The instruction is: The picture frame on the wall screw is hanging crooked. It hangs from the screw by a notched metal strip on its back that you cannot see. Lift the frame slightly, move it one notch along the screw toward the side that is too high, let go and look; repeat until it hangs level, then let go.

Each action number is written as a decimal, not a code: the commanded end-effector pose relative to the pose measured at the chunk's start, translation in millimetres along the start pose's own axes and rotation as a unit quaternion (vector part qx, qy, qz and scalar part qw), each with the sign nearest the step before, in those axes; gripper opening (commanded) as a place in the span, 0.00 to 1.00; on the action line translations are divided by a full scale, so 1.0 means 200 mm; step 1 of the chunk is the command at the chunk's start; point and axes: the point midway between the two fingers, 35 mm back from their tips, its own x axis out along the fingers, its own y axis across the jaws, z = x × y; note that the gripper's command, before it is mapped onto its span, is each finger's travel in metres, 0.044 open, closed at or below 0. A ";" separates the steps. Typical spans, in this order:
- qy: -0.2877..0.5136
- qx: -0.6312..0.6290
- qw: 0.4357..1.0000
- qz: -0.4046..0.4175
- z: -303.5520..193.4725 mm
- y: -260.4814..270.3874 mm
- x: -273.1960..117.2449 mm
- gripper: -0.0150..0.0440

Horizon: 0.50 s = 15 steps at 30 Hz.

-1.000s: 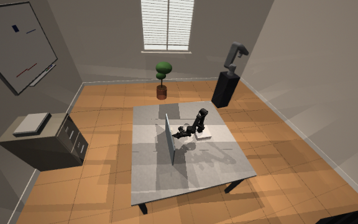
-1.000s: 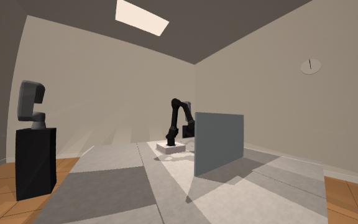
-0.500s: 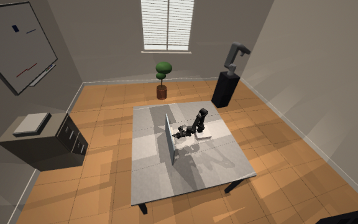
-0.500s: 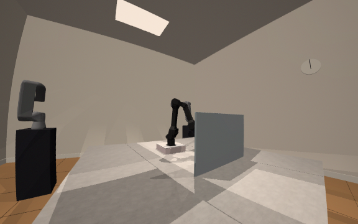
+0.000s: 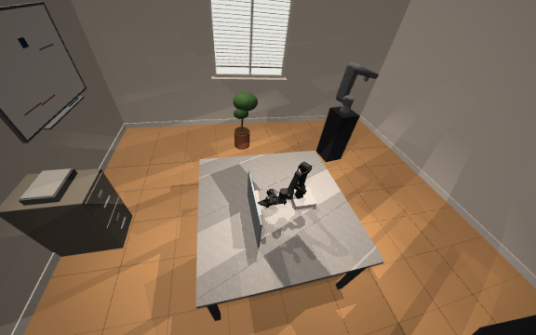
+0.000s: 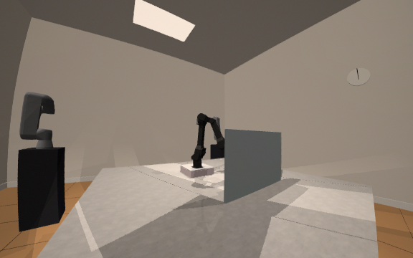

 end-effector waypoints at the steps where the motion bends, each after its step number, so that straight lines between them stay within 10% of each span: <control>1: -0.002 0.002 1.000 0.005 0.00 0.03 0.00 0.25; 15: -0.002 0.002 1.000 0.005 0.00 0.04 0.00 0.25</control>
